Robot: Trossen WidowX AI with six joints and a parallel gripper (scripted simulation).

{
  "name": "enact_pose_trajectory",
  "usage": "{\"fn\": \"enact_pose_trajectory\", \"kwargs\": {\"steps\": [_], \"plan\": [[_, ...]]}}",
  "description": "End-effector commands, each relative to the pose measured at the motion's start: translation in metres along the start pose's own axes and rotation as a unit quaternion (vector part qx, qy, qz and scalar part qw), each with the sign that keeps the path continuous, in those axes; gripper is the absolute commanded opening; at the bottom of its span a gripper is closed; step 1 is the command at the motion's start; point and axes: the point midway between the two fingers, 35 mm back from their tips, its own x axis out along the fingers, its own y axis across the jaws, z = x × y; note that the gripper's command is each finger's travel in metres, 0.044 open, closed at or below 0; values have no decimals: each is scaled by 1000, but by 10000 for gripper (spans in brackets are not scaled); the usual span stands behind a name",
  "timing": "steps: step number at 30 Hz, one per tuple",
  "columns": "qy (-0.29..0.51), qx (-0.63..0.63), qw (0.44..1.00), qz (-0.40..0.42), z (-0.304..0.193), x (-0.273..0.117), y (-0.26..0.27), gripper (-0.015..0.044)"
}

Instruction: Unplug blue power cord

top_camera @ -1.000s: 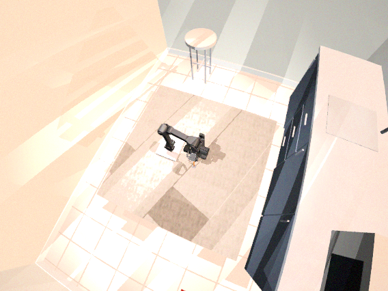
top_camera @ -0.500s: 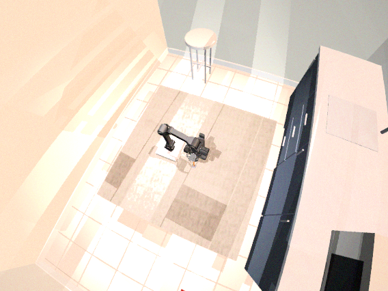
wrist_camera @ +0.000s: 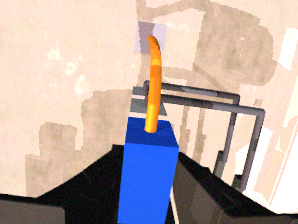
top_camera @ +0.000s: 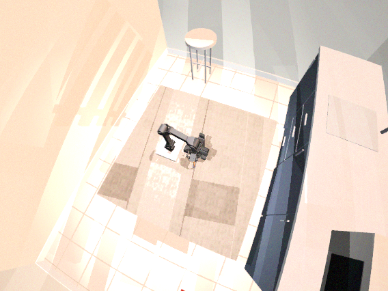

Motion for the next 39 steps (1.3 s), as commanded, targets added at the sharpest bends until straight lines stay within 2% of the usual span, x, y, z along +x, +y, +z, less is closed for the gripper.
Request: {"fn": "enact_pose_trajectory", "kwargs": {"steps": [1, 4, 39], "plan": [[0, -1, 1000, 2, 0, 0, 1, 35], [0, -1, 1000, 2, 0, 0, 1, 0], [-1, 0, 1000, 0, 53, -3, 0, 0]]}}
